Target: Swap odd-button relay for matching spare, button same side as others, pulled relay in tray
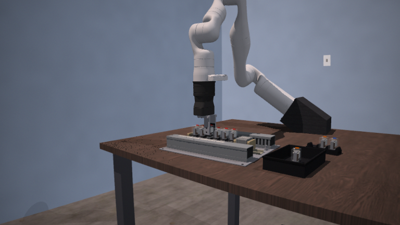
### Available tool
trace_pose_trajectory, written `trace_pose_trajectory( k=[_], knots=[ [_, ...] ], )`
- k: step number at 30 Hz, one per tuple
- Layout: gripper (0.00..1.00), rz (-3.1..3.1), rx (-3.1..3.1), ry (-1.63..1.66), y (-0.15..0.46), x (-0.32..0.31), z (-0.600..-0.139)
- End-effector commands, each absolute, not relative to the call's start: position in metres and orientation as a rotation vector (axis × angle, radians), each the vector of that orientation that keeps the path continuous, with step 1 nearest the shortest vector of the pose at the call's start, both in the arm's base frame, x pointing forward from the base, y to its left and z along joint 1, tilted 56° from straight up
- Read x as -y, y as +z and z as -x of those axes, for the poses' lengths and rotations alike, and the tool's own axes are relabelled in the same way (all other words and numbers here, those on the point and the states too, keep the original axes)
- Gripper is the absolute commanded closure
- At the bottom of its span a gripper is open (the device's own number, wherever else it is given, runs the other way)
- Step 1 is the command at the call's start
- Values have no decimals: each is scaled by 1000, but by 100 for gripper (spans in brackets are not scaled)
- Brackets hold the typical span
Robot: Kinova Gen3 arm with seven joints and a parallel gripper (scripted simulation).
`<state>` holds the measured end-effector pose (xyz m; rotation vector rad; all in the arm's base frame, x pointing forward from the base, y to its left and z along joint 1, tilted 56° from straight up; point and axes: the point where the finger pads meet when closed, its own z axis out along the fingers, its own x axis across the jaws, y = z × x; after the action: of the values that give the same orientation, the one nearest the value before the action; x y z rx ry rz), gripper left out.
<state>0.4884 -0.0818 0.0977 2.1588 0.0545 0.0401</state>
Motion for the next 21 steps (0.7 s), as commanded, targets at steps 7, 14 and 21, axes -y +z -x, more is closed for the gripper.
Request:
trace_pose_trajectory(
  k=[7,14,21],
  knots=[
    [100,-2160,-55,44,98,81,-489],
    [100,-2163,-51,46,97,82,-489],
    [100,-2165,-47,48,96,83,-489]
  ],
)
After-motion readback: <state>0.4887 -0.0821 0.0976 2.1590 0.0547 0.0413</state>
